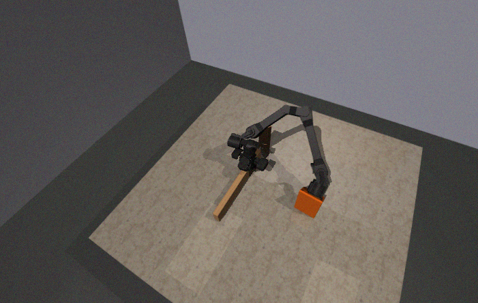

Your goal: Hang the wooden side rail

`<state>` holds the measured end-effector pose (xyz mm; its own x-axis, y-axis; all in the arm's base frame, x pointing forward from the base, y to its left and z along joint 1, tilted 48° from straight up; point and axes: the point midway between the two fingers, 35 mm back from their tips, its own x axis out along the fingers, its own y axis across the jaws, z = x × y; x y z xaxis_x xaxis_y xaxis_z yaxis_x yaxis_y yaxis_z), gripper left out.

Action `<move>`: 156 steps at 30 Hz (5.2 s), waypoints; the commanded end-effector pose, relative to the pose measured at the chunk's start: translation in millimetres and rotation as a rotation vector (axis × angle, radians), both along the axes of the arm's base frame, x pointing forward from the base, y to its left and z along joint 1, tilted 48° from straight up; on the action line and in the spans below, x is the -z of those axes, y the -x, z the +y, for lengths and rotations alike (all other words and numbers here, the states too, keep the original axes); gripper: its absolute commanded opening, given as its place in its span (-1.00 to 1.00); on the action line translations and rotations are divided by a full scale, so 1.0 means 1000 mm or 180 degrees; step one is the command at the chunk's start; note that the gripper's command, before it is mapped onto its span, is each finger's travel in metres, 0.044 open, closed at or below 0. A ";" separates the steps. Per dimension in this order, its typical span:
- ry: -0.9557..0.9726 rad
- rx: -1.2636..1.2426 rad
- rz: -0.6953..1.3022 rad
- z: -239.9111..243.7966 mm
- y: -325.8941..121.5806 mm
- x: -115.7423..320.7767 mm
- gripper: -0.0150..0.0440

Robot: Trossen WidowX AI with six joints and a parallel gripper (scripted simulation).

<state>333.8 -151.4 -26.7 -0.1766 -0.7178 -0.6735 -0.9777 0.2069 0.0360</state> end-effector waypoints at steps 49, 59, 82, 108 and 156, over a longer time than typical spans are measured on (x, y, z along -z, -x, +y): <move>-0.0001 -0.0028 0.0002 0.009 -0.003 -0.007 -0.49; -0.0001 -0.0028 0.0002 0.010 -0.003 -0.008 -0.49; -0.0001 -0.0028 0.0002 0.010 -0.004 -0.009 -0.49; -0.0001 -0.0028 0.0002 0.009 -0.005 -0.012 -0.49; 0.0000 -0.0028 0.0003 0.005 -0.004 -0.016 -0.49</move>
<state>335.7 -148.1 -13.3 -0.1805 -0.7171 -0.6731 -0.9775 0.2067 0.0420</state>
